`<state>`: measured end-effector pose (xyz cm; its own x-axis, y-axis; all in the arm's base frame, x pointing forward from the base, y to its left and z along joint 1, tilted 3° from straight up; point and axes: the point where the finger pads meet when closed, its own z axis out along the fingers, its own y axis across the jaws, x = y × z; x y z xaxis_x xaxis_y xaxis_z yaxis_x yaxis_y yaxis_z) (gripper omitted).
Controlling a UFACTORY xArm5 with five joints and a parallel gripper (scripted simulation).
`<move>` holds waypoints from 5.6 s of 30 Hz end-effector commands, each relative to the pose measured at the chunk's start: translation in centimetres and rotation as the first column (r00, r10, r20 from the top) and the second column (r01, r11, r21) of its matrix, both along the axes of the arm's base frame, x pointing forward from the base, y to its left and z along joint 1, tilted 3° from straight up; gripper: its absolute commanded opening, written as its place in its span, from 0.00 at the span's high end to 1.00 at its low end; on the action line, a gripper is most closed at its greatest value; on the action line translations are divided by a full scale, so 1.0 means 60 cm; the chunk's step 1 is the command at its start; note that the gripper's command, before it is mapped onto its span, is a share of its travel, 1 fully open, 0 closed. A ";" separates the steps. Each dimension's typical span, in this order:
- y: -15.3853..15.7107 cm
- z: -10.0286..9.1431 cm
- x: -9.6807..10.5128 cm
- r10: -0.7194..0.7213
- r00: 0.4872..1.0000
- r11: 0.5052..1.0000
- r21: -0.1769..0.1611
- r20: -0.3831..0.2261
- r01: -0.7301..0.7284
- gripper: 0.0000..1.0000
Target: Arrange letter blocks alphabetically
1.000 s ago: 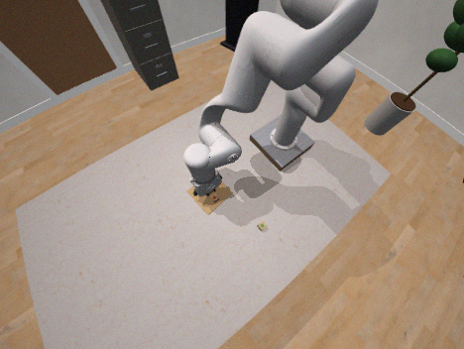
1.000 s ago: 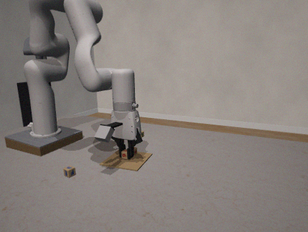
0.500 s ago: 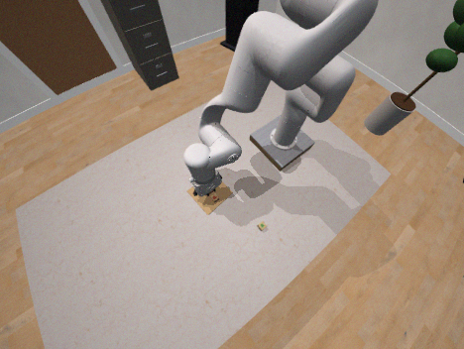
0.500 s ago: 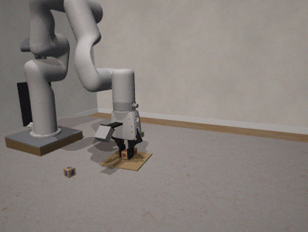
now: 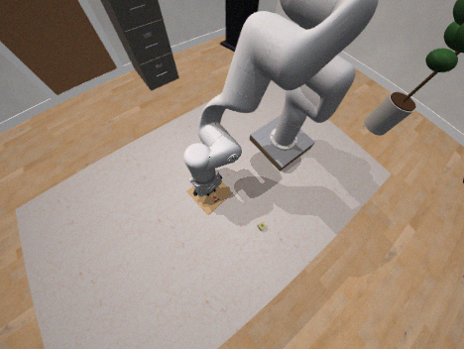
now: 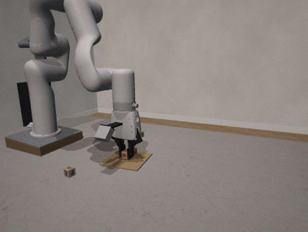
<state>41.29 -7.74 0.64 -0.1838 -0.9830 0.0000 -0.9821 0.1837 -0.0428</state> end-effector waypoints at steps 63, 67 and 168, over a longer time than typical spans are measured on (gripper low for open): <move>-0.001 -0.005 0.002 0.000 1.000 1.000 -0.001 0.003 0.000 0.79; -0.001 -0.005 0.002 0.000 1.000 1.000 -0.001 0.003 0.000 0.79; -0.002 0.130 -0.007 0.000 1.000 1.000 -0.001 0.003 0.000 0.00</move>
<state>40.84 -7.76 8.75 -0.1835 -0.9830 0.0002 -0.9821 0.1833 -0.0428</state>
